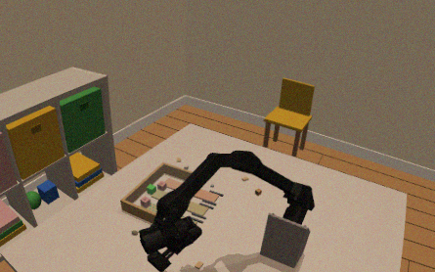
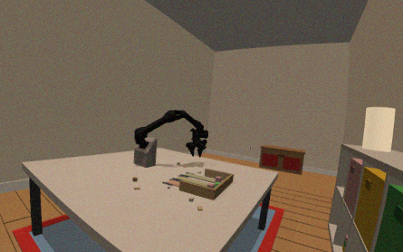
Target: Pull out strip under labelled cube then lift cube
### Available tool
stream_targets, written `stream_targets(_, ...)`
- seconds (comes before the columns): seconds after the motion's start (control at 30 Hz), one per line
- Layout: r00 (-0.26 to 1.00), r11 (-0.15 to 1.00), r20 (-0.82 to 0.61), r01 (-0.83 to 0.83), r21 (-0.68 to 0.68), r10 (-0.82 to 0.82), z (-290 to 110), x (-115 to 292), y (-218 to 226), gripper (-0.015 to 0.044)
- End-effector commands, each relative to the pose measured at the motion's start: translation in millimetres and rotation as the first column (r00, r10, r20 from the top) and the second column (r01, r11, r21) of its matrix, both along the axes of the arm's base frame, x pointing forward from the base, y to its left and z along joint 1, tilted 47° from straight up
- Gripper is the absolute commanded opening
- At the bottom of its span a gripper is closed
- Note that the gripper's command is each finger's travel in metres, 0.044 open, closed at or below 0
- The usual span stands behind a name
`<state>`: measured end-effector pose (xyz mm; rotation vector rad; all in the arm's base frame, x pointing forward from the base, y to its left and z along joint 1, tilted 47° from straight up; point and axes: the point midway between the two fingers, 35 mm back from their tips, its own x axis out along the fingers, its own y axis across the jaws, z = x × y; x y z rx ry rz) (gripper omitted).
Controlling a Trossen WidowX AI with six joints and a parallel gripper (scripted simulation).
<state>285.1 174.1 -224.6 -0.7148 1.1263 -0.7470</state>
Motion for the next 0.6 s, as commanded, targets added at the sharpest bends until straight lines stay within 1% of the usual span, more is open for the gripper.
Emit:
stream_targets(0.0,1.0,1.0,-0.001,-0.003,0.004,0.003,1.0,1.0,0.2,0.04)
stream_targets(0.1,0.999,0.997,-0.008,-0.042,0.057,0.042,16.8,15.0,1.5,0.04)
stream_targets(0.3,0.987,0.974,0.014,-0.159,0.164,0.159,64.8,46.1,-4.7,0.04)
stream_targets(0.43,0.969,0.946,0.063,-0.249,0.21,0.241,102.4,62.9,-15.2,0.04)
stream_targets(0.57,0.939,0.914,0.128,-0.339,0.22,0.318,142.5,73.2,-32.0,0.04)
